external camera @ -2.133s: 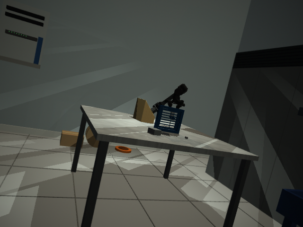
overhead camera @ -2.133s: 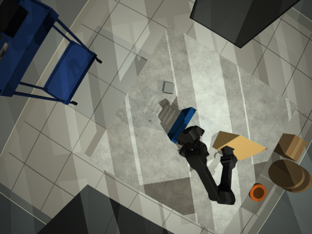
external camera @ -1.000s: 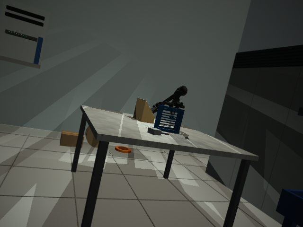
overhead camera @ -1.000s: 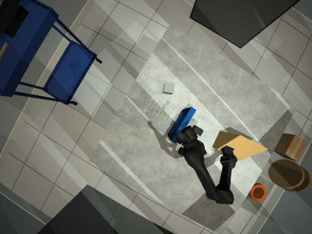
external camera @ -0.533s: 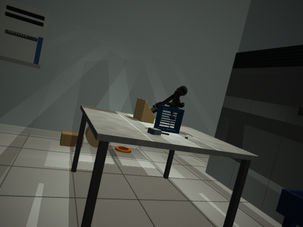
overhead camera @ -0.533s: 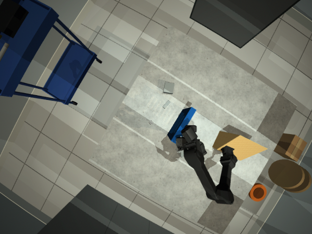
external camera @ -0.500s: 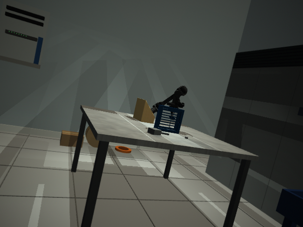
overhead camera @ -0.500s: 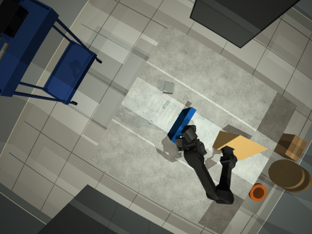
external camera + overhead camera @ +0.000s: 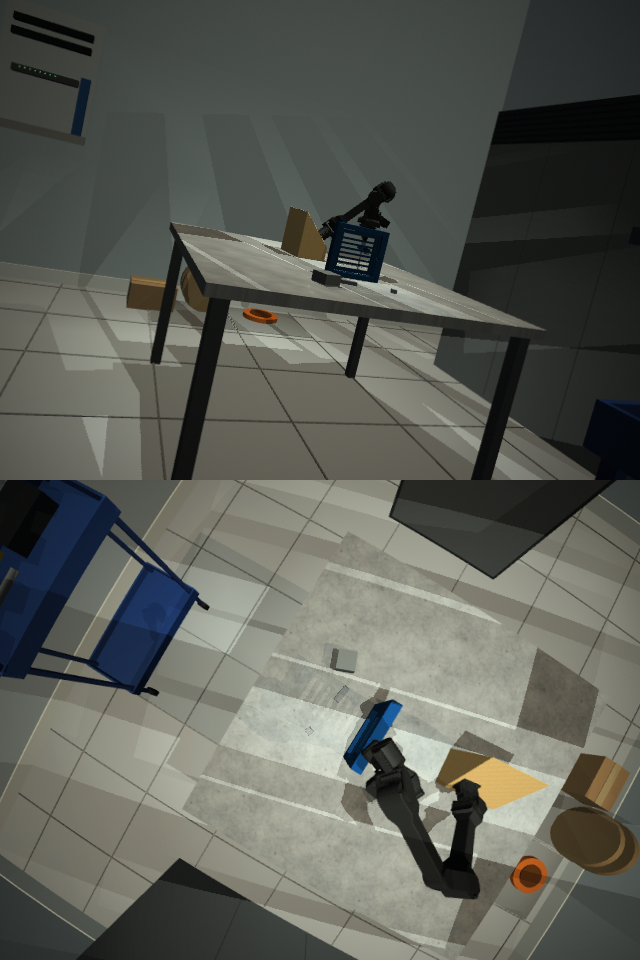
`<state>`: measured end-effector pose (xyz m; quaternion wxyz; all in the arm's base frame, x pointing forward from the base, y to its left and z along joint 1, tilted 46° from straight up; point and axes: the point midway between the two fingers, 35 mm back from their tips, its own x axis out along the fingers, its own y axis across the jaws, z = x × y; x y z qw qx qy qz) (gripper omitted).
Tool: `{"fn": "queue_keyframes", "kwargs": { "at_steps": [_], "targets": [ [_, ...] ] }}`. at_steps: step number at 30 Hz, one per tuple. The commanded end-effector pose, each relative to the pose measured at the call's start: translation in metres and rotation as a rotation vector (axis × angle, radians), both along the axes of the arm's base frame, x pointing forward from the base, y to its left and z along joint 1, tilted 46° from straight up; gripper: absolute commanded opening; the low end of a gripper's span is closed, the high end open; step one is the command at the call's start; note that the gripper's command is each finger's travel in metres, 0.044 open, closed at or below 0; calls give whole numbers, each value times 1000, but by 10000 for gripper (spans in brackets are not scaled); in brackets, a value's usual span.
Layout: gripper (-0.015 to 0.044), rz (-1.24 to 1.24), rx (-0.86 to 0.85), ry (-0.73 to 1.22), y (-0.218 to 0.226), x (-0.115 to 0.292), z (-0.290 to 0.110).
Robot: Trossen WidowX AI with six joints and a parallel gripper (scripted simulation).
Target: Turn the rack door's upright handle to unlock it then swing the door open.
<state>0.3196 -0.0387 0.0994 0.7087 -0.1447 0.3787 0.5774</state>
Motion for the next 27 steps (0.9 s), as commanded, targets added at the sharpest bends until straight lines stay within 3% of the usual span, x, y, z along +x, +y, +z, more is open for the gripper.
{"fn": "queue_keyframes", "kwargs": {
  "at_steps": [1, 10, 22, 27],
  "targets": [
    [14, 130, -6, -131, 1, 0, 0],
    [14, 418, -25, -422, 1, 0, 0],
    [14, 423, -25, -428, 1, 0, 0],
    [145, 423, -25, -428, 1, 0, 0]
  ]
}}
